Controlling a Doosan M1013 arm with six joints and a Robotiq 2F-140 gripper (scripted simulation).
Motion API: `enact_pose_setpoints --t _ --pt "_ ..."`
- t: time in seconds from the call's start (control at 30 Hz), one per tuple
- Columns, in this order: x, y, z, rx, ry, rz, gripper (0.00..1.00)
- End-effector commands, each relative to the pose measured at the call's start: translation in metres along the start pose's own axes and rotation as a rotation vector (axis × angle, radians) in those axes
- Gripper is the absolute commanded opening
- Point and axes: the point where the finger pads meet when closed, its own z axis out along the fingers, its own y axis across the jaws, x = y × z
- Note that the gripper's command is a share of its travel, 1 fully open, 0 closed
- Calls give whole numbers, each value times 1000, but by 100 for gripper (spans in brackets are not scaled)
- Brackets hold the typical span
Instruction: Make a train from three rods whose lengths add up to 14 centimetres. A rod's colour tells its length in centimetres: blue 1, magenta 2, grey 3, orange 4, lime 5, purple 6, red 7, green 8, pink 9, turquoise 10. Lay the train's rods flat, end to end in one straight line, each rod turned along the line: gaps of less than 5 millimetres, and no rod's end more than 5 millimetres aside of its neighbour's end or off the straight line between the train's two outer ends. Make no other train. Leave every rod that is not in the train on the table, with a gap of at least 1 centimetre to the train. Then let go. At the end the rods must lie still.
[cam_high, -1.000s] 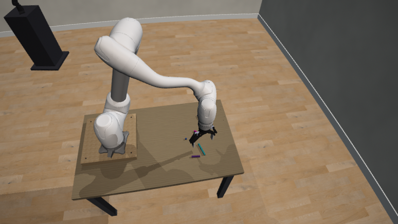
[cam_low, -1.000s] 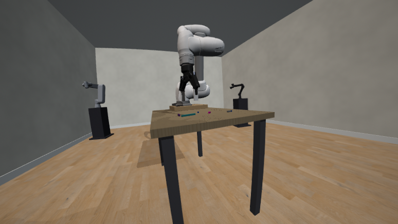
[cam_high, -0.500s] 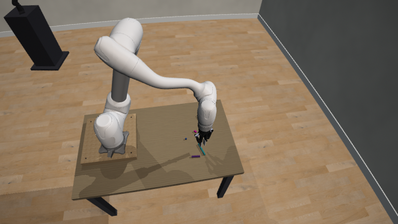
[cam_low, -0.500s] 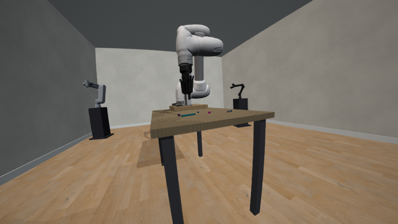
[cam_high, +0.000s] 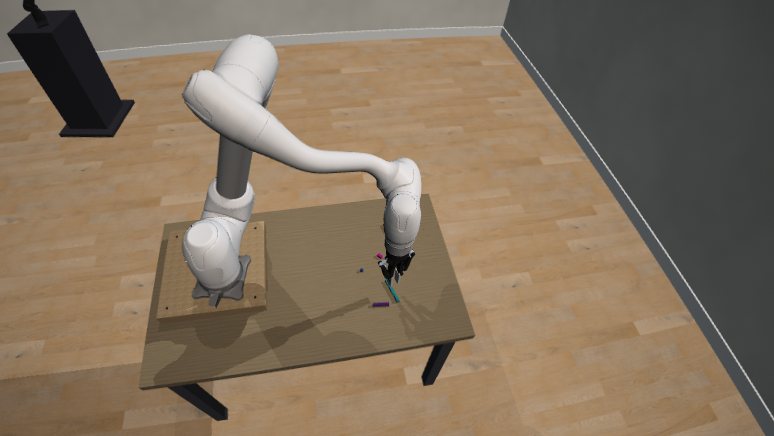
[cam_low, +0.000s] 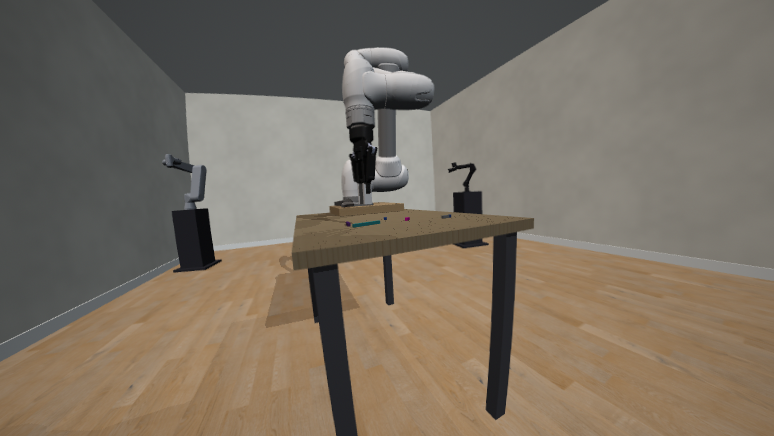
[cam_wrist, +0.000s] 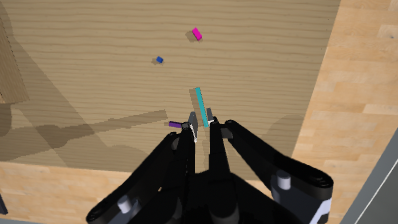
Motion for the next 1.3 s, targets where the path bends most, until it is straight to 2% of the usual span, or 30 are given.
enact_pose_setpoints --t 0.0,0.57,1.27 --pt "0 -1 -1 -7 0 2 15" --pt "0 -1 3 -7 0 2 15" --pt "0 0 29 -7 0 2 15"
